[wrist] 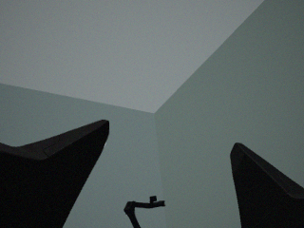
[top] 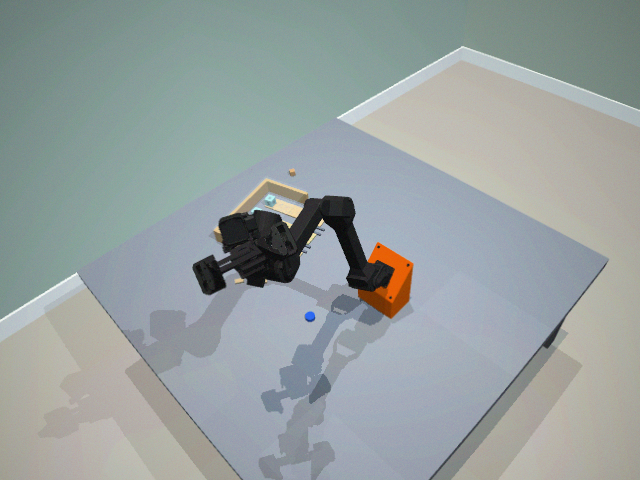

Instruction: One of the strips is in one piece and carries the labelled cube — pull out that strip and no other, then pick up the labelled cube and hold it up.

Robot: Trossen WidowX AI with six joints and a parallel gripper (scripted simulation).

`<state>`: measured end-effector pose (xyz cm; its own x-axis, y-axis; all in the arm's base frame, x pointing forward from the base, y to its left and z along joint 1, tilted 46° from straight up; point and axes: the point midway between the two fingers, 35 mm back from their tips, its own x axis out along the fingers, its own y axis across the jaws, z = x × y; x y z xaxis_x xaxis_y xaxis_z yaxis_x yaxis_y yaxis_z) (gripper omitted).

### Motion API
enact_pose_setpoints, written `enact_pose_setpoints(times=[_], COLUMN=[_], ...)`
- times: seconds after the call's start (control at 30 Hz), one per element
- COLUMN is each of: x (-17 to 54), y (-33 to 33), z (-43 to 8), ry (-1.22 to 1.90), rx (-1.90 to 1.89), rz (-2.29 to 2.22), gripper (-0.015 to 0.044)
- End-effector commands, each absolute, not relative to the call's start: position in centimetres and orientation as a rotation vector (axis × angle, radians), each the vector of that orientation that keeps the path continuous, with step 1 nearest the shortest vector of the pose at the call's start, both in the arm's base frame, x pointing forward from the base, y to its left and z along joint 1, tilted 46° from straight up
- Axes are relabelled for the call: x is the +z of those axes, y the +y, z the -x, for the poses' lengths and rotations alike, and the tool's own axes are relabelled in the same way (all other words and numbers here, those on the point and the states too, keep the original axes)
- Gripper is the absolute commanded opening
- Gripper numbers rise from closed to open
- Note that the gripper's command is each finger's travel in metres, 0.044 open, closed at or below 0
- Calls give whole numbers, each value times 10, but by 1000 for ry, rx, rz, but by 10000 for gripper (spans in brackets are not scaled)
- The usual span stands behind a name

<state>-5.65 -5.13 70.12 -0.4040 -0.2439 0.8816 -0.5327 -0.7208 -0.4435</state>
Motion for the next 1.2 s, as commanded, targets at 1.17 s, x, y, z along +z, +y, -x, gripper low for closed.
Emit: enact_pose_setpoints(times=[1.17], x=[435], y=[241], z=[-262], ry=[-200], rx=[1220], rz=[-379], gripper=[400])
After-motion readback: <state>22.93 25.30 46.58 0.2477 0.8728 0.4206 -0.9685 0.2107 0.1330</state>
